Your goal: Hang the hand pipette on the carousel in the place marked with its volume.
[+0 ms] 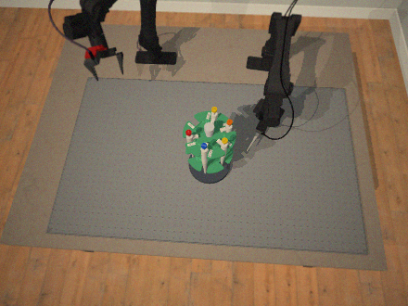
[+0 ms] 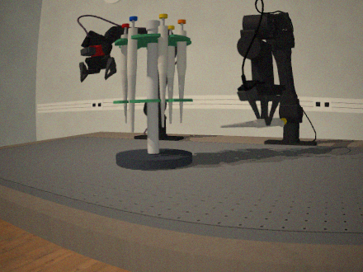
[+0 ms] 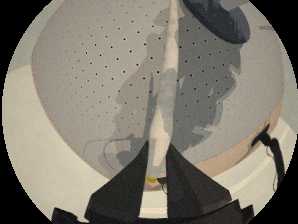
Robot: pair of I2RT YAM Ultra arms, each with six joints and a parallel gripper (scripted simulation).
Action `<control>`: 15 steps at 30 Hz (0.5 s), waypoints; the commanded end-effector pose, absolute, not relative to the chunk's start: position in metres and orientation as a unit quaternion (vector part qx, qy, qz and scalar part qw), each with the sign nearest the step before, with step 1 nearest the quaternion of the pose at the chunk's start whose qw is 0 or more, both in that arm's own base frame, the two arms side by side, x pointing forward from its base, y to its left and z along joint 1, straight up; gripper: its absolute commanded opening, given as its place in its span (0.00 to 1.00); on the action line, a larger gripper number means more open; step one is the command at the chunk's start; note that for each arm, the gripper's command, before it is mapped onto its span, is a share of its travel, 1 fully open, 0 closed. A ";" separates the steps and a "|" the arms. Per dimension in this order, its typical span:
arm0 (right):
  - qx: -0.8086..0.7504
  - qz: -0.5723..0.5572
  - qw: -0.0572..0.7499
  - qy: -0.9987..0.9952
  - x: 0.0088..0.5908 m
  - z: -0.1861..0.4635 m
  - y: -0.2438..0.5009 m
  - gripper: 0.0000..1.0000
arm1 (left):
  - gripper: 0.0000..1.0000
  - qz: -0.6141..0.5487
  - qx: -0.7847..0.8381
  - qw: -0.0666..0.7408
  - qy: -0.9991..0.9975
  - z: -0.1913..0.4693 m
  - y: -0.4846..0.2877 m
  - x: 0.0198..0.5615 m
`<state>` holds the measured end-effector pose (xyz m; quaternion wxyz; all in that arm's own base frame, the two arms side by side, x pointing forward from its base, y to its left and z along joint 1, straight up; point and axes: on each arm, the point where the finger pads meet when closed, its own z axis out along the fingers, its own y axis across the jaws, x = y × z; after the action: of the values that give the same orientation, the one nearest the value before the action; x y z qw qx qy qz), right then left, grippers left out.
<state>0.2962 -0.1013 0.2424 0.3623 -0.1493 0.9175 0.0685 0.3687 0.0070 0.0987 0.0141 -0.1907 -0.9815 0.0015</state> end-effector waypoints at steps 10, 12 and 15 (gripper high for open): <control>-0.157 0.061 0.381 0.909 0.300 0.253 -0.103 1.00 | 0.12 -0.001 -0.389 -0.012 -0.921 0.110 0.032 0.357; -0.157 0.061 0.381 0.909 0.300 0.253 -0.103 1.00 | 0.12 -0.011 -0.422 -0.027 -0.906 0.119 0.033 0.366; -0.157 0.061 0.381 0.909 0.300 0.253 -0.103 1.00 | 0.12 -0.012 -0.428 -0.030 -0.903 0.121 0.033 0.367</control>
<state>0.2962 -0.1013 0.2424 0.3623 -0.1493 0.9175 0.0685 0.3535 0.0288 0.0990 0.0162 -0.3845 -0.9230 0.0050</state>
